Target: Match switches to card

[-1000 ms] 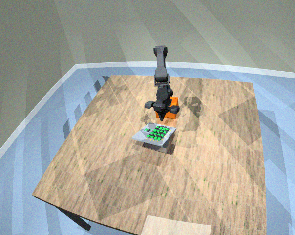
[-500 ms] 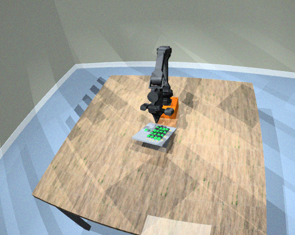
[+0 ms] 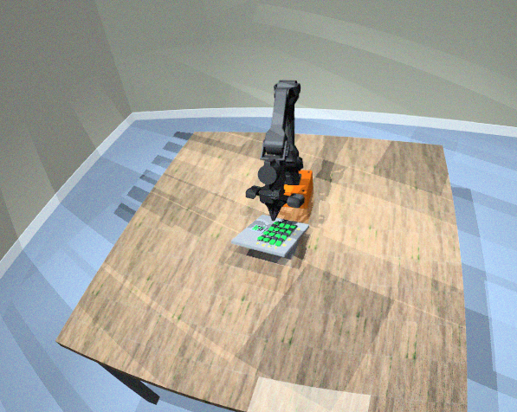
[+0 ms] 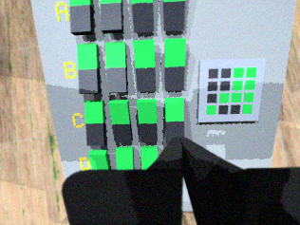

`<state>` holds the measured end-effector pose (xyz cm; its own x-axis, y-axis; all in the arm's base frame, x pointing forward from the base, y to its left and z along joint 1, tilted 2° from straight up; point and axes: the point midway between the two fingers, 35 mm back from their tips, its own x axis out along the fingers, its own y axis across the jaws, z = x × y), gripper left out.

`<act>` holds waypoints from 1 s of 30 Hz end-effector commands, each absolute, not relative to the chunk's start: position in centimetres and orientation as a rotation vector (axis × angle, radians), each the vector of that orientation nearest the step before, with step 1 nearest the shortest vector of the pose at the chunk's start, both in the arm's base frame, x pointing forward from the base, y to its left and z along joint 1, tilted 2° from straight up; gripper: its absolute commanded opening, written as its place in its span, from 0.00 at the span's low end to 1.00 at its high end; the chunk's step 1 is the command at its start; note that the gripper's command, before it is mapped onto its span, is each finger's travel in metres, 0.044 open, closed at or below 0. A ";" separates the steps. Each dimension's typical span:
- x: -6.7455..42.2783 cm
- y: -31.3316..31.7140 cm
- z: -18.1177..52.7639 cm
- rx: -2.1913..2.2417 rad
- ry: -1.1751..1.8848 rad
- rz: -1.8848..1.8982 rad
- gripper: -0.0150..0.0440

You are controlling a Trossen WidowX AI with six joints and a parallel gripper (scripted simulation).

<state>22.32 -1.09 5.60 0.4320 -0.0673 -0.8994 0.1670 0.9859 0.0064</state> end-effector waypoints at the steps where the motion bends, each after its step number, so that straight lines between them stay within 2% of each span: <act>1: 22.6 -1.1 5.0 0.099 1.119 -0.140 0.25; 30: 22.9 -1.1 4.3 0.099 1.119 -0.140 0.25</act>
